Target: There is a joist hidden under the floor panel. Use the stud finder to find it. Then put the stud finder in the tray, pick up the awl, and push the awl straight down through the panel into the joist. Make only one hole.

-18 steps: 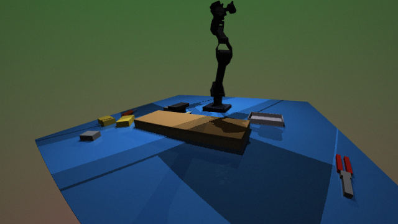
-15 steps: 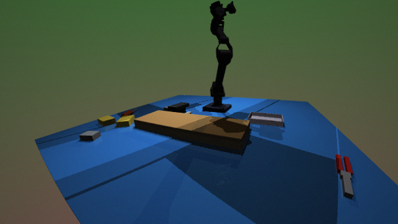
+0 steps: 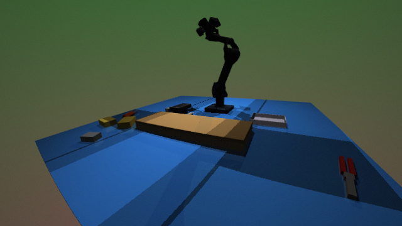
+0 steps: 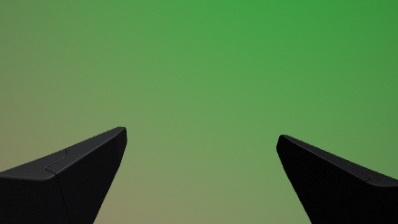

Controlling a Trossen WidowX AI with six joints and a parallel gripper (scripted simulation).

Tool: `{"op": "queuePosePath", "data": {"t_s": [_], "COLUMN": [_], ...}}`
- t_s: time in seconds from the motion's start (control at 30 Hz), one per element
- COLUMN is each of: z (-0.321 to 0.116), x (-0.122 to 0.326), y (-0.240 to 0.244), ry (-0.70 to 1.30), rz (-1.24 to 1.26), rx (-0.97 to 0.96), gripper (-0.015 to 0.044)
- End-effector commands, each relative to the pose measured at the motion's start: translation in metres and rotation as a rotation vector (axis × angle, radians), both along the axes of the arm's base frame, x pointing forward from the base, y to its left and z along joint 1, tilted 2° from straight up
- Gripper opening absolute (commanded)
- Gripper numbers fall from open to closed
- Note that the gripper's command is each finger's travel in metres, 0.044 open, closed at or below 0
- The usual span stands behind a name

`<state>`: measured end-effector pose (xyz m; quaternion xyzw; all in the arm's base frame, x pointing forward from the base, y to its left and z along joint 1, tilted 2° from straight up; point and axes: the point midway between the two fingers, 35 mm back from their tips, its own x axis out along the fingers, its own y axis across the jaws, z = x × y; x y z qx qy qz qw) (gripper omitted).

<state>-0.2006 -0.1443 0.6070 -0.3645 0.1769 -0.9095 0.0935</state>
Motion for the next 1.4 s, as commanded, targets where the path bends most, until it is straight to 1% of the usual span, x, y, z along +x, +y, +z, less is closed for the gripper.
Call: {"op": "queuePosePath", "data": {"t_s": [0.0,0.07,0.23,0.4,0.6,0.8,0.93,1.07,1.2,1.37], "z": [-0.028,-0.043,-0.067,-0.105,-0.179,-0.257,-0.309,-0.359,-0.407,-0.46], "x": [0.0,0.004,0.014,0.033,0.079,0.142,0.188,0.235,0.281,0.328], "y": [-0.043,-0.065,-0.093,-0.133,-0.192,-0.224,-0.23,-0.221,-0.198,-0.153], "ry": [-0.059,-0.083,-0.108,-0.149,-0.234,-0.308,-0.352,-0.393,-0.434,-0.483], "rz": [0.119,0.174,0.251,0.376,0.614,0.847,0.995,1.133,1.262,1.394], "rx": [0.115,0.179,0.278,0.42,0.662,0.917,1.095,1.283,1.488,1.757], "gripper": [0.044,0.044,0.044,0.044,0.044,0.044,0.044,0.044,0.044,0.044]}}
